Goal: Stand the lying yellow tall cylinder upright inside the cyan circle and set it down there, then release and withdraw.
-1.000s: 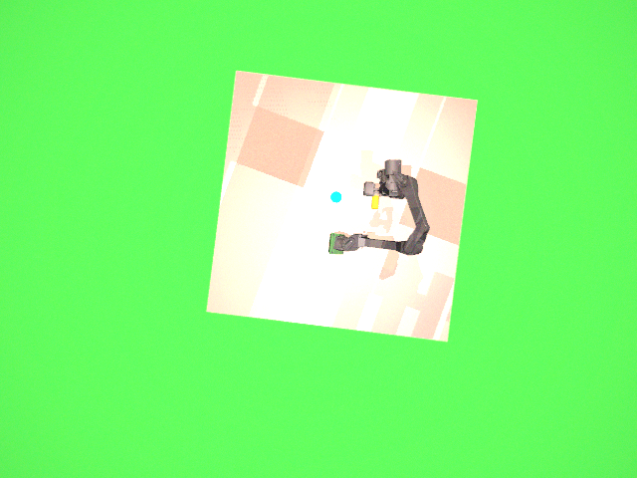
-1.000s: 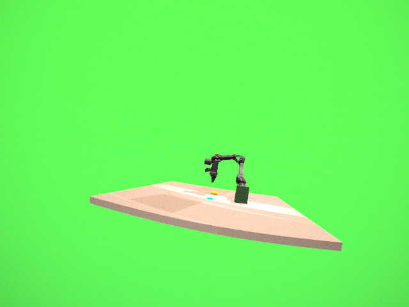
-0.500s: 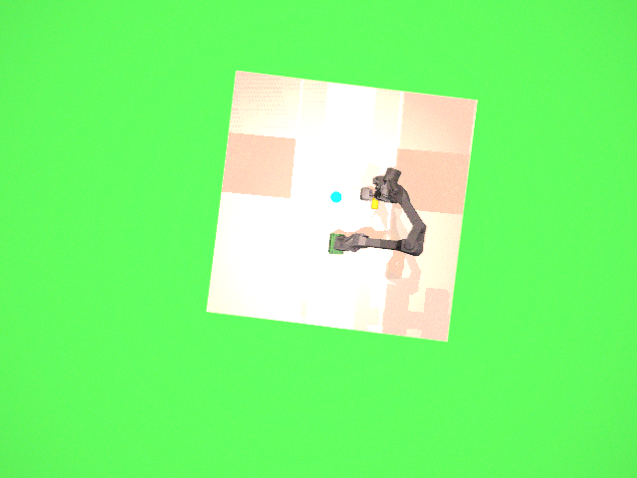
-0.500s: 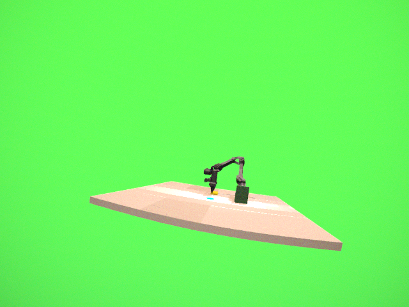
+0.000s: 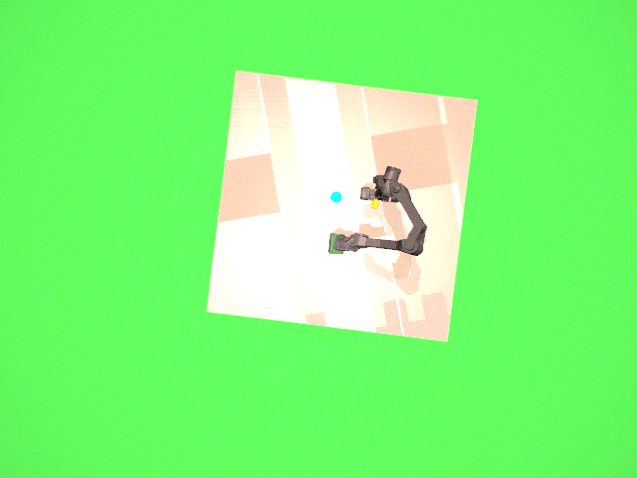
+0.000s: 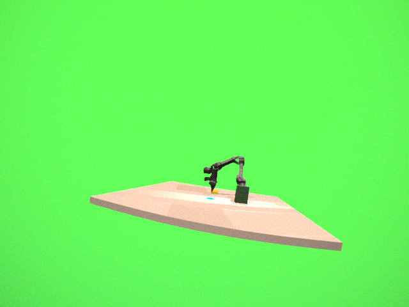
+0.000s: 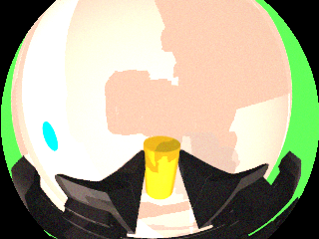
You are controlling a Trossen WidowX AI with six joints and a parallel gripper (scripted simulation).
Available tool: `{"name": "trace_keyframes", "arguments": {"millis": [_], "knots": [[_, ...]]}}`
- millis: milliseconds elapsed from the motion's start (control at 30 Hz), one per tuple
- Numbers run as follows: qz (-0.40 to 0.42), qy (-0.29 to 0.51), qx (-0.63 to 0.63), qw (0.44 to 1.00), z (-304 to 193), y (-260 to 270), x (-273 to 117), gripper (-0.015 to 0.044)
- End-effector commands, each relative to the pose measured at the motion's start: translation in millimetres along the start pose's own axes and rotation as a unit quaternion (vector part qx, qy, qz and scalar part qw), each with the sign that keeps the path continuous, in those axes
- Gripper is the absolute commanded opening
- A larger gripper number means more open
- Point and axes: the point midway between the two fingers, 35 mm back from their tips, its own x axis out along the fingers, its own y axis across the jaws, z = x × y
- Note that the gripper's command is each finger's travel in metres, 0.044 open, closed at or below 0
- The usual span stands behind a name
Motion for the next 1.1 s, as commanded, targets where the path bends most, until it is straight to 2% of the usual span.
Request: {"name": "trace_keyframes", "arguments": {"millis": [0, 833, 1067], "knots": [[0.002, -0.002, 0.002, 1.0, 2.7, 1.0, -11.6, 0.0105], [0.0, -0.001, 0.001, 1.0, -0.9, 0.4, -90.9, 0.0105], [0.002, -0.002, -0.02, 1.0, 0.8, 7.4, -96.4, 0.0105]]}}
